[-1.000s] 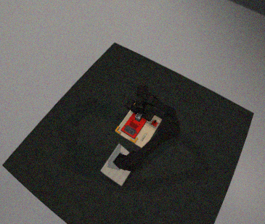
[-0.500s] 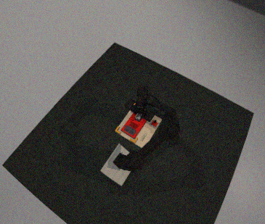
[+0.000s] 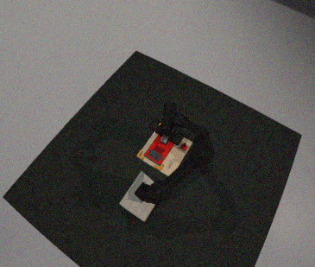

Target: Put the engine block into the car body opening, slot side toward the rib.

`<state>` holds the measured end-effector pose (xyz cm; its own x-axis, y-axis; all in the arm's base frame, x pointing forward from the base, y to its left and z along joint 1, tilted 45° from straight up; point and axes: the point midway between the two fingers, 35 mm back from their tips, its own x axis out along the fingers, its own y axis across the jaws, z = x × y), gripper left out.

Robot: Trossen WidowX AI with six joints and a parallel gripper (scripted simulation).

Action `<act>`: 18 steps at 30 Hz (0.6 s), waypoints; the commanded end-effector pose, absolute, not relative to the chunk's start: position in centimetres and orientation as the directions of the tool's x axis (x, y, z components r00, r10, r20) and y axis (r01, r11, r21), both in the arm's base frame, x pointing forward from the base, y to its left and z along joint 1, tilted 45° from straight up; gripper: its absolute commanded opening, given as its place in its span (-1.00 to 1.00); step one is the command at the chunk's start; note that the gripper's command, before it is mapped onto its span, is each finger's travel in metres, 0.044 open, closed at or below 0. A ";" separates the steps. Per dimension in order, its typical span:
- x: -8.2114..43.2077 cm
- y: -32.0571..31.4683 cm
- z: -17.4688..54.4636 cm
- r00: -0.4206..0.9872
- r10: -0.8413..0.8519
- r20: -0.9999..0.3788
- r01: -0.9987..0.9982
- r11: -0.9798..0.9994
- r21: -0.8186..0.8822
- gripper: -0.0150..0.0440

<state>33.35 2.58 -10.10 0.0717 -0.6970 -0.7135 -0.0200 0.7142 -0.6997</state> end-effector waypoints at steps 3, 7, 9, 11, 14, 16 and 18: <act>33.4 2.5 -10.2 0.073 -0.698 -0.713 -0.022 0.713 -0.700 0.05; 33.4 2.4 -10.3 0.073 -0.698 -0.713 -0.022 0.713 -0.700 0.05; 33.4 2.4 -10.3 0.073 -0.698 -0.713 -0.023 0.713 -0.700 0.05; 33.4 2.3 -10.4 0.073 -0.698 -0.713 -0.023 0.713 -0.700 0.05; 33.4 2.3 -10.4 0.073 -0.698 -0.713 -0.023 0.713 -0.701 0.05; 33.4 2.2 -10.4 0.073 -0.698 -0.713 -0.023 0.713 -0.701 0.05; 33.4 2.2 -10.5 0.073 -0.698 -0.713 -0.023 0.713 -0.701 0.05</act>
<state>33.37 2.27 -10.43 0.0706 -0.6955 -0.7150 -0.0197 0.7157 -0.6981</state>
